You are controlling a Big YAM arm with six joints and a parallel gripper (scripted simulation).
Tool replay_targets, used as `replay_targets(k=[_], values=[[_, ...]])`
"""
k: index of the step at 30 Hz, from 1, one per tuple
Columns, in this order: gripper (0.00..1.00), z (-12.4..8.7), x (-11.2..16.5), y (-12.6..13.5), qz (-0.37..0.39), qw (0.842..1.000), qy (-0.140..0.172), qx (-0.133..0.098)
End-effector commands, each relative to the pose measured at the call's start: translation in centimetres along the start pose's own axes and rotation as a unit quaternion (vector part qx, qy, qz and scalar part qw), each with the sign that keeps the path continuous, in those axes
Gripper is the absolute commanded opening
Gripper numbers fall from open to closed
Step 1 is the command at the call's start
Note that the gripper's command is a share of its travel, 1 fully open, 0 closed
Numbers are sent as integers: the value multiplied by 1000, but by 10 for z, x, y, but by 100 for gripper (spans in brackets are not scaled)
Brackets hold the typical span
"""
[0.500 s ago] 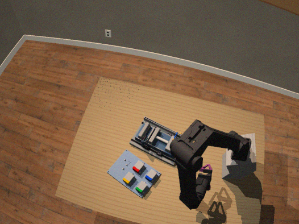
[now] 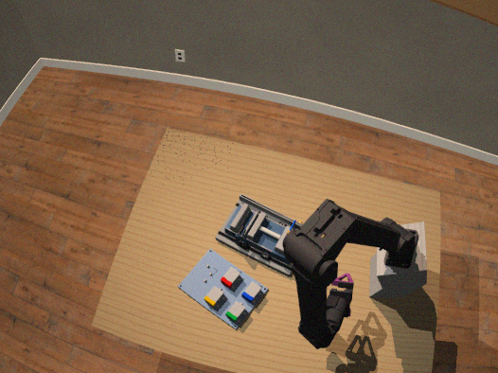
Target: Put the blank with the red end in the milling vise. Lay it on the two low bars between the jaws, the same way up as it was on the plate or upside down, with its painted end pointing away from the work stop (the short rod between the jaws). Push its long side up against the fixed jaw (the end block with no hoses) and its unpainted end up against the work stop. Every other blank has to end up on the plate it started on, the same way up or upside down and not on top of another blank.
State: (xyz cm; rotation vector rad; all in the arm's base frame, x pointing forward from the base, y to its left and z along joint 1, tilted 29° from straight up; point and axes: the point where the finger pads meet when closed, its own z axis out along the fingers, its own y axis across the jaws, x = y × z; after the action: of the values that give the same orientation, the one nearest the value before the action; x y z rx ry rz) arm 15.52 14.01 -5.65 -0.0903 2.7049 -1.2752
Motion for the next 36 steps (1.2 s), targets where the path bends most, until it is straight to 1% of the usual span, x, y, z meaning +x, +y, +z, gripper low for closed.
replay_targets(k=[1,3,6,7,8,9,10,11,12,13,14,15,16,17,19,20,21,22,23,24,25,26,27,29,31,32,33,36], values=[[100,-1,0,0,0,1000,-1,-1],[100,-1,0,-2,0,1000,0,0],[100,-13,-14,6,16,999,8,-38],[100,-20,-22,8,24,998,13,-56],[100,-29,-32,10,34,996,18,-80],[100,-42,-47,12,47,993,24,-110],[100,-56,-63,13,62,987,27,-146],[100,-57,-65,12,62,987,27,-146],[100,-72,-81,11,80,979,29,-187],[100,-75,-86,10,80,979,29,-187],[100,-93,-108,4,99,968,26,-229],[100,-106,-123,-2,120,955,20,-272],[100,-116,-136,-9,120,955,20,-272],[100,-130,-152,-17,140,939,10,-314],[100,-130,-152,-17,140,939,10,-314],[100,-154,-183,-48,155,926,2,-345],[100,-171,-203,-60,179,904,-23,-388],[100,-175,-209,-69,177,905,-20,-386],[100,-187,-221,-83,197,886,-42,-418],[100,-192,-229,-95,194,888,-39,-415],[100,-203,-240,-109,212,869,-61,-443],[100,-206,-244,-120,208,872,-57,-439],[100,-217,-256,-137,224,854,-80,-462],[100,-231,-269,-167,242,832,-109,-487],[100,-240,-276,-194,245,828,-115,-491],[100,-241,-277,-196,246,827,-117,-493],[100,-233,-279,-182,238,835,-104,-485],[100,-233,-280,-182,239,835,-105,-485]])
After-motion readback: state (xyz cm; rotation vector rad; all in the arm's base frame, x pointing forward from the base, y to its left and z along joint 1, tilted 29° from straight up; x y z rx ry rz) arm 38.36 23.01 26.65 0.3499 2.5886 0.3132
